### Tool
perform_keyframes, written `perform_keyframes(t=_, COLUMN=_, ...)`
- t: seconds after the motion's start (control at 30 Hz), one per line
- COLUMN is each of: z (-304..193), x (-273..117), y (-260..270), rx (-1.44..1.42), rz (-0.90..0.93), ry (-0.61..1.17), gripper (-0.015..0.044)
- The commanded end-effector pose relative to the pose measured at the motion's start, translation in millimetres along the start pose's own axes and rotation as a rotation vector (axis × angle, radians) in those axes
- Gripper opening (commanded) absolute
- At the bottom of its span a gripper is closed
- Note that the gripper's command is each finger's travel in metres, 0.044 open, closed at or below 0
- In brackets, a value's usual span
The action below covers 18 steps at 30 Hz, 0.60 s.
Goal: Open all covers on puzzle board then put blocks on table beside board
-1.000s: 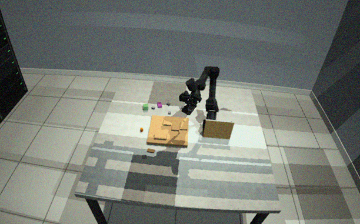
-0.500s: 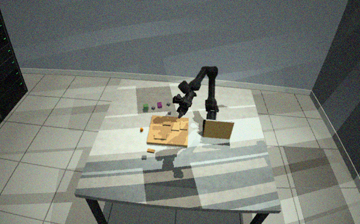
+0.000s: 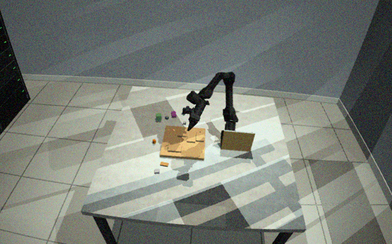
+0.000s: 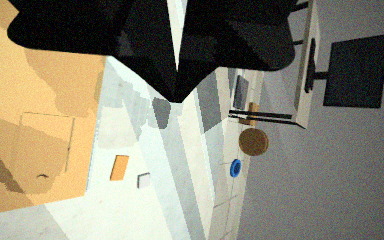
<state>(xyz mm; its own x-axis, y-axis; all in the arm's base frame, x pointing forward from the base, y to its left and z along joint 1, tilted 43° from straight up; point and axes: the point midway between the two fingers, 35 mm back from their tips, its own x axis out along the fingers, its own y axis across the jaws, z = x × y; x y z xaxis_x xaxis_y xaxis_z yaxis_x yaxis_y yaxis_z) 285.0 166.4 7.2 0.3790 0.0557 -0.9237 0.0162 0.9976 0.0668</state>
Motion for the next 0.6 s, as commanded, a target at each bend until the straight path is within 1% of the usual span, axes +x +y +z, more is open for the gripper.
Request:
perform_keyframes(t=0.0, z=5, x=3, y=-18, rx=-0.002, rz=-0.07, ry=0.007, gripper=0.0)
perform_keyframes(t=0.57, z=18, x=5, y=-108, rx=-0.015, rz=-0.394, ry=0.093, gripper=0.0)
